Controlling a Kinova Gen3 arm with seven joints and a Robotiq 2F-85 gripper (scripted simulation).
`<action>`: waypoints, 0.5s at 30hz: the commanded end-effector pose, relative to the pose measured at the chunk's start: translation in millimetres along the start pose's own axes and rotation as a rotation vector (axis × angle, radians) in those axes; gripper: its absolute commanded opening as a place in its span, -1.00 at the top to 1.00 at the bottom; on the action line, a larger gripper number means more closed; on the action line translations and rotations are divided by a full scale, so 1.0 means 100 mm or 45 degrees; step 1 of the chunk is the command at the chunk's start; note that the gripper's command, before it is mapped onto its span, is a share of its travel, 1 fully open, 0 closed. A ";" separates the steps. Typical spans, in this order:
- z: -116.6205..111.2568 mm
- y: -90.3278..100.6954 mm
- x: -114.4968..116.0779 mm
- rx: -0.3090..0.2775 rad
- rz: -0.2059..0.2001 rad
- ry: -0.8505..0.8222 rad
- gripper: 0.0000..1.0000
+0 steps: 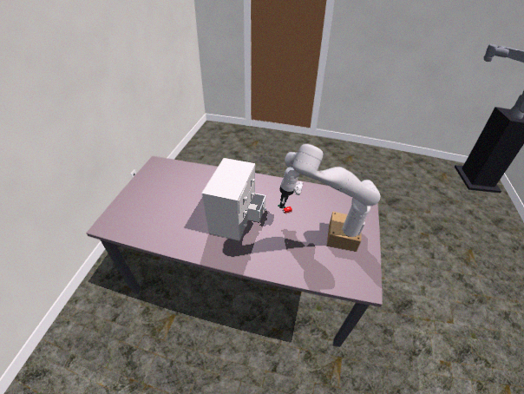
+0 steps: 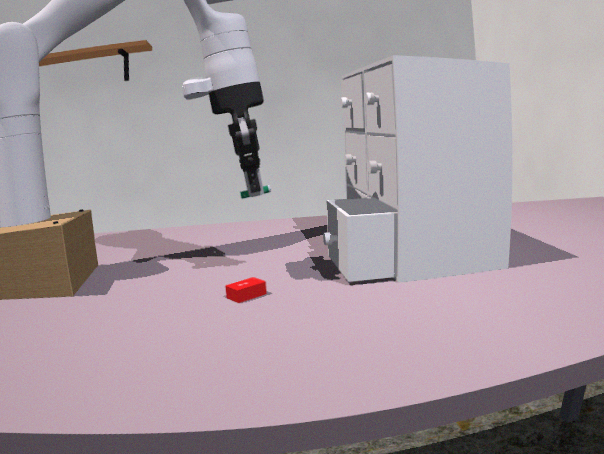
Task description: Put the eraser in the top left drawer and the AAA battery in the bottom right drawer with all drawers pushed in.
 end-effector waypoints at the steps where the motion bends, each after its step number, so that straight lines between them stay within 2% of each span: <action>1: -0.05 0.02 0.02 -0.047 0.006 -0.014 0.90; 3: -0.07 0.03 0.02 -0.091 0.002 -0.015 0.90; 5: -0.07 0.03 0.02 -0.091 0.002 -0.015 0.90; 15: -0.12 0.02 0.03 -0.304 -0.015 -0.016 0.90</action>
Point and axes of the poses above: the point where the finger pads meet when closed, its own y axis back along the fingers, its own x axis across the jaws, z = x × y, the point moved 2 cm from there along y, back along the fingers, and after that the axes turned 5 degrees about y, right-handed, at the moved point
